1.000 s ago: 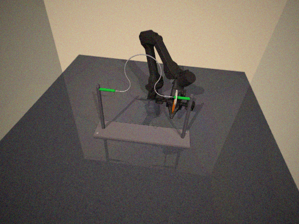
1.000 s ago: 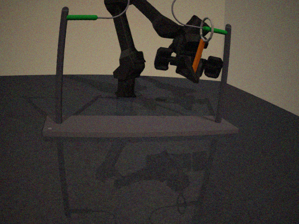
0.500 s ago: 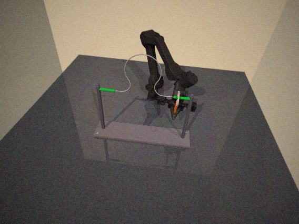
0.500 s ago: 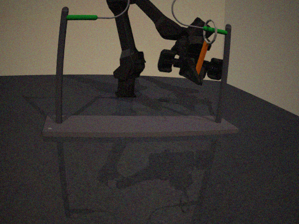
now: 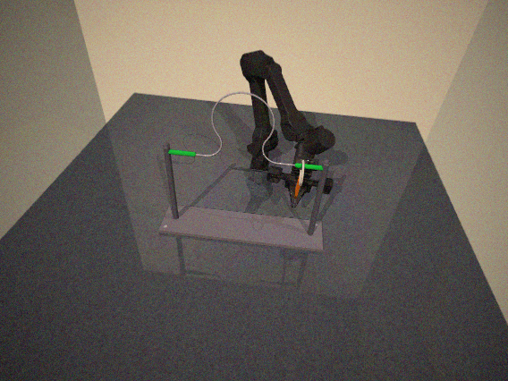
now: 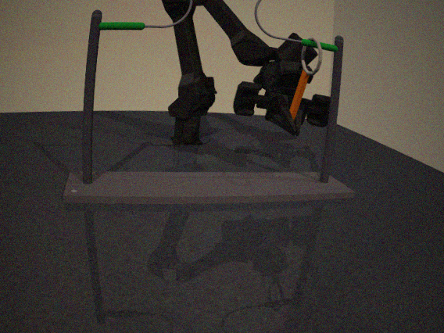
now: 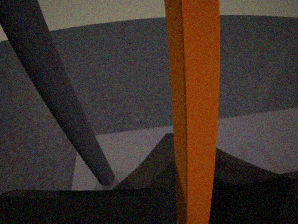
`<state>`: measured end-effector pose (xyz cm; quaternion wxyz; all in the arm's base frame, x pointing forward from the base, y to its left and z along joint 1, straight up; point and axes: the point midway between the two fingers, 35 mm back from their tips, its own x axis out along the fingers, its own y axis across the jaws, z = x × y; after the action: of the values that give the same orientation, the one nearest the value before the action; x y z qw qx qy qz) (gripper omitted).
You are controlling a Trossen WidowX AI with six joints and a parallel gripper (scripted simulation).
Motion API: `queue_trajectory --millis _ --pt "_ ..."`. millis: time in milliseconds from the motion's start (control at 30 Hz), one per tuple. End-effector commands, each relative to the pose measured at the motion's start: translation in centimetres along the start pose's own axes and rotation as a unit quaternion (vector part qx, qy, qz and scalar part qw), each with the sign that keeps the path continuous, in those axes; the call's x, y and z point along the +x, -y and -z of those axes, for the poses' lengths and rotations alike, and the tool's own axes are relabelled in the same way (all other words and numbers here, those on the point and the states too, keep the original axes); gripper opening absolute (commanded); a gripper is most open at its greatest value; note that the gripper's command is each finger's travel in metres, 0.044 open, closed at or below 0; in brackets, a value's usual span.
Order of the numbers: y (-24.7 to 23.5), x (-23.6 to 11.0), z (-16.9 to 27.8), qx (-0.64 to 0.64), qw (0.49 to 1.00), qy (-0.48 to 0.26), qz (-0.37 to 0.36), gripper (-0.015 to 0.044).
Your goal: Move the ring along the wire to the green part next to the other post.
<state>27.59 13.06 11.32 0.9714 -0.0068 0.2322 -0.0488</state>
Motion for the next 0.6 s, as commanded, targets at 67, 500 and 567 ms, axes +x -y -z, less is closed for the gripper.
queue_trajectory --millis 67,500,567 --pt "0.02 0.04 0.07 0.002 1.000 0.001 0.001 -0.0150" --pt "0.00 0.02 0.03 0.000 1.000 0.000 0.000 -0.0019" --pt "0.00 0.02 0.03 0.000 1.000 0.000 0.000 0.0034"
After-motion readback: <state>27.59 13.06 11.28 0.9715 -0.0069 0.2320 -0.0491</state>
